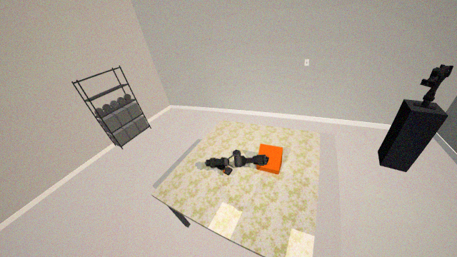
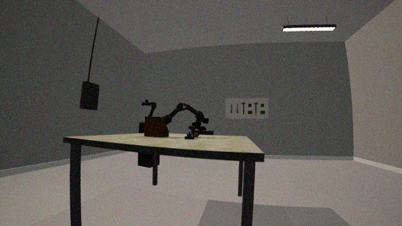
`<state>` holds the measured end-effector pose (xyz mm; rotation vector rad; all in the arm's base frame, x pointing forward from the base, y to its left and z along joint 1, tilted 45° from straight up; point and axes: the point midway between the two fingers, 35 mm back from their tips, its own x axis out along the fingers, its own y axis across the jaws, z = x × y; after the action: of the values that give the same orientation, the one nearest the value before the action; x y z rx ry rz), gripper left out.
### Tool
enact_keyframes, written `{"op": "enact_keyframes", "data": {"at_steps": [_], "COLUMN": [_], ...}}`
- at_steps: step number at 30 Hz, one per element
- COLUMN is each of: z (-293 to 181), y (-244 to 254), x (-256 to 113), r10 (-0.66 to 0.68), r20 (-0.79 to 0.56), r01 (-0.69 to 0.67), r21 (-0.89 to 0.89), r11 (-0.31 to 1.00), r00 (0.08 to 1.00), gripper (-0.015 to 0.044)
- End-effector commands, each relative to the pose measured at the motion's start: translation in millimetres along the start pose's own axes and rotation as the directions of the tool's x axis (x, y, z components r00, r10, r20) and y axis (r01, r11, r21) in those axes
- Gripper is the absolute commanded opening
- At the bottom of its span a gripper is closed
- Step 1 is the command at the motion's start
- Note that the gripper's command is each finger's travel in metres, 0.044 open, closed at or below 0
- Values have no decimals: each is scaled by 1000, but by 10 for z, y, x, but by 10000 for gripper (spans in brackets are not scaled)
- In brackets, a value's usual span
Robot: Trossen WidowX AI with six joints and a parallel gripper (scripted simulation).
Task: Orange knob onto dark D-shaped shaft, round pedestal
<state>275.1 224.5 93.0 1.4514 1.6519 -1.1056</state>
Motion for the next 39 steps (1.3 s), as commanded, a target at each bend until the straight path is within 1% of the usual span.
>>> {"op": "enact_keyframes", "data": {"at_steps": [1, 10, 15, 27, 39], "z": [4, 4, 10, 139, 275], "y": [3, 3, 3, 5, 7], "x": [6, 6, 0, -41, -52], "r10": [2, 2, 2, 2, 3], "r20": [4, 4, -10, -218, -414], "r01": [-2, -2, -2, -2, -2], "r21": [4, 4, 2, 1, 2], "r11": [1000, 1000, 1000, 1000, 1000], "r00": [1000, 1000, 1000, 976, 910], "gripper": [240, 180, 180, 180, 180]}}
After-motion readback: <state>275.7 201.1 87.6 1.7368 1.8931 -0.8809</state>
